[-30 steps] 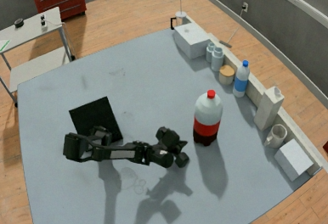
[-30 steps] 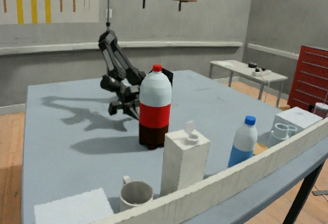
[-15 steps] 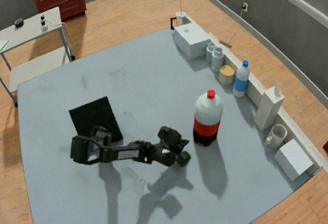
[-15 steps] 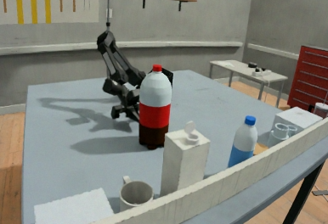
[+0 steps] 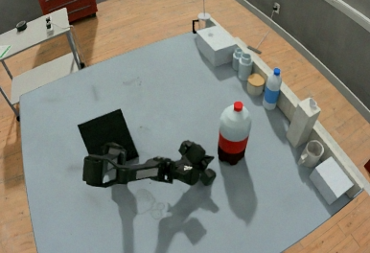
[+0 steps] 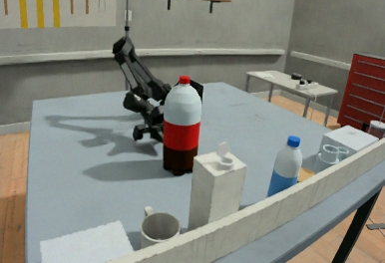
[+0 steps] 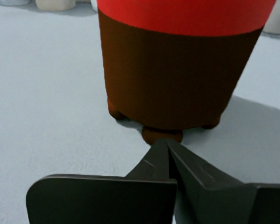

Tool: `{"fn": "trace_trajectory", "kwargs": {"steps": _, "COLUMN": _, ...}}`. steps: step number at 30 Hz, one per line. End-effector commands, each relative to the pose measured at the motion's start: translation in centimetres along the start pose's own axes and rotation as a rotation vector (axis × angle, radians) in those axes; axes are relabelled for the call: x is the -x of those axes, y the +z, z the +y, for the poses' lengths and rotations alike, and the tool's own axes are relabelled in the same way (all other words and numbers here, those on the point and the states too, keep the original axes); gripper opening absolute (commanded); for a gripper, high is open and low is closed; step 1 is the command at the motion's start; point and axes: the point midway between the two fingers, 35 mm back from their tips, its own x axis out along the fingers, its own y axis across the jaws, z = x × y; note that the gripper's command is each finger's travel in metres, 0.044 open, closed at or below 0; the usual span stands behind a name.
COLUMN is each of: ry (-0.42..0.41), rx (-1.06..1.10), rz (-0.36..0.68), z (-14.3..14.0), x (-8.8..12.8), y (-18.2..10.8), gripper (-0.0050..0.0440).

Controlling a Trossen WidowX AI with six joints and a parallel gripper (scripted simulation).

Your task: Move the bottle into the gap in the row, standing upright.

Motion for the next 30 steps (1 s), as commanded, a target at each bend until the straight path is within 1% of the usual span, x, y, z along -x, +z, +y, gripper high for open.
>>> {"fn": "trace_trajectory", "kwargs": {"steps": 1, "ry": -0.002, "rx": 0.001, "rz": 0.002, "z": 0.0, "x": -0.16, "y": 0.12, "gripper": -0.005}}
{"fn": "trace_trajectory", "kwargs": {"steps": 4, "ry": -0.008, "rx": 0.003, "rz": -0.004, "z": -0.46, "x": -0.23, "y": 0.28, "gripper": -0.005}}
{"fn": "trace_trajectory", "kwargs": {"steps": 30, "ry": -0.009, "rx": 0.003, "rz": -0.003, "z": -0.45, "x": -0.71, "y": 0.55, "gripper": -0.005}}
